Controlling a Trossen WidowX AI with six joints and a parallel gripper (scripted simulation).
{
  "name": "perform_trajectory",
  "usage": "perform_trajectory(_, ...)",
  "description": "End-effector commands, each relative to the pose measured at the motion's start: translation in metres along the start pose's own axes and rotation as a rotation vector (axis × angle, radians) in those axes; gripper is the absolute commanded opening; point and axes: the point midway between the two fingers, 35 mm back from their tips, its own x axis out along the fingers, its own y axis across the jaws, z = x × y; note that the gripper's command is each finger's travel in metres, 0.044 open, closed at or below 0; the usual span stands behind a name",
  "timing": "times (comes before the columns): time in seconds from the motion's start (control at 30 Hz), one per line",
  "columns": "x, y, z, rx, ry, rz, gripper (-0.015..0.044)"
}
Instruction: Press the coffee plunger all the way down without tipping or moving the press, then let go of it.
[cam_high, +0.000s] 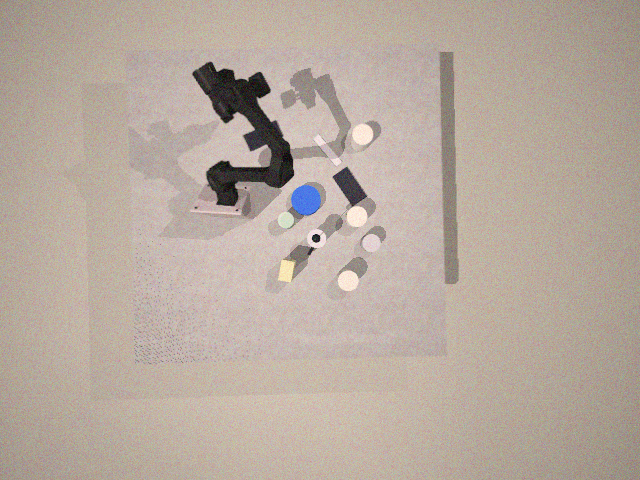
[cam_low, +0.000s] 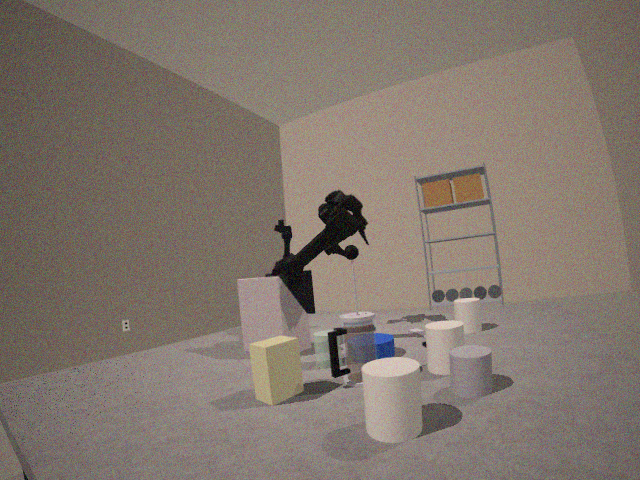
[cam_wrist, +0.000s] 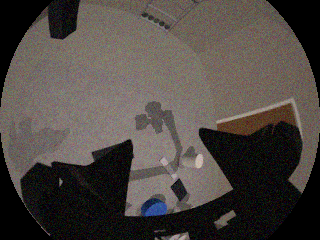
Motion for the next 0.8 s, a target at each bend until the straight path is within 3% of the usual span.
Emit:
perform_trajectory(0.0, 0.000, 0.000, 0.000, 0.000, 0.005, -0.002, 0.0426)
perform_trajectory(0.37, 0.000, 0.029, -0.005, 0.036, 0.275, -0.094, 0.0440)
perform_trajectory(0.77, 0.044, 0.047, -0.037, 0.210, 0.615, -0.213, 0.0440)
